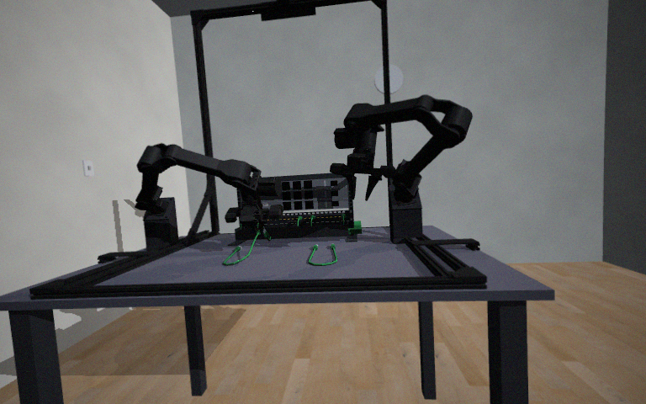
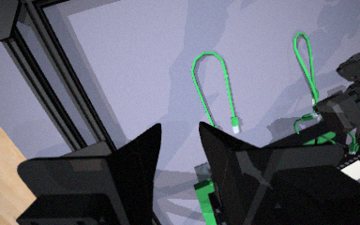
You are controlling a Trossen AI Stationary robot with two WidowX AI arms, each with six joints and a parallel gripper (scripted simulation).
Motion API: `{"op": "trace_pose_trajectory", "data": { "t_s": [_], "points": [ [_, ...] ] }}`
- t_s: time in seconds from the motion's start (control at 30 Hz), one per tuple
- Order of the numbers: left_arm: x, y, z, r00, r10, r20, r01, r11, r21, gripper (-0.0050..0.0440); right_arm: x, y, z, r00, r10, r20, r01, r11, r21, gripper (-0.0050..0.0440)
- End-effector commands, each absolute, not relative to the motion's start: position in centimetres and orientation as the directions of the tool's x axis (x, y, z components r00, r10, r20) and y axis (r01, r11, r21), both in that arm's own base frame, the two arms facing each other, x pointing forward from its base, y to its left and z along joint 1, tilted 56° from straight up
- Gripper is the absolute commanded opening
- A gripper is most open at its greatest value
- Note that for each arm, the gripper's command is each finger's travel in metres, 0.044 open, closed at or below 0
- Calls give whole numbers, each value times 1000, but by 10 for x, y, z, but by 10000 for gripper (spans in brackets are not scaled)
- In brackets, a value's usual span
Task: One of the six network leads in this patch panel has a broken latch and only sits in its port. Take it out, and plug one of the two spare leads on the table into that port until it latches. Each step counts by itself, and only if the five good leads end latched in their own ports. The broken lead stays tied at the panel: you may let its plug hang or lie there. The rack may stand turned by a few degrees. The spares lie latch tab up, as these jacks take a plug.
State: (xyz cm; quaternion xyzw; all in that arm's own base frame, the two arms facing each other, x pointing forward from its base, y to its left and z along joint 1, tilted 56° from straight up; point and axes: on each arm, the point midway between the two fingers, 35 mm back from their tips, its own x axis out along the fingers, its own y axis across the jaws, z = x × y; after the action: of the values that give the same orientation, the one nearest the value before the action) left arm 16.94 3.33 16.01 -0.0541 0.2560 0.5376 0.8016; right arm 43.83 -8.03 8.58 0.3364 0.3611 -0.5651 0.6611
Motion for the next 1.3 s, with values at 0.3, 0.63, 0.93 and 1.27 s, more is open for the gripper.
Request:
{"op": "trace_pose_trajectory", "data": {
  "t_s": [0.3,0.63,0.93,1.27],
  "points": [
    [169,33,160,291,834,-469,-890,416,189,176,436,-82,92,98,-510,-854,992,119,42,54],
    [169,33,160,291,834,-469,-890,416,189,176,433,-57,108,96,-507,-857,992,122,39,54],
    [169,33,160,291,834,-469,-890,416,189,176,442,-25,57,110,-504,-856,992,103,67,54],
    [169,33,160,291,834,-469,-890,416,189,176,442,-25,57,110,-504,-856,992,103,67,54]
  ]
}}
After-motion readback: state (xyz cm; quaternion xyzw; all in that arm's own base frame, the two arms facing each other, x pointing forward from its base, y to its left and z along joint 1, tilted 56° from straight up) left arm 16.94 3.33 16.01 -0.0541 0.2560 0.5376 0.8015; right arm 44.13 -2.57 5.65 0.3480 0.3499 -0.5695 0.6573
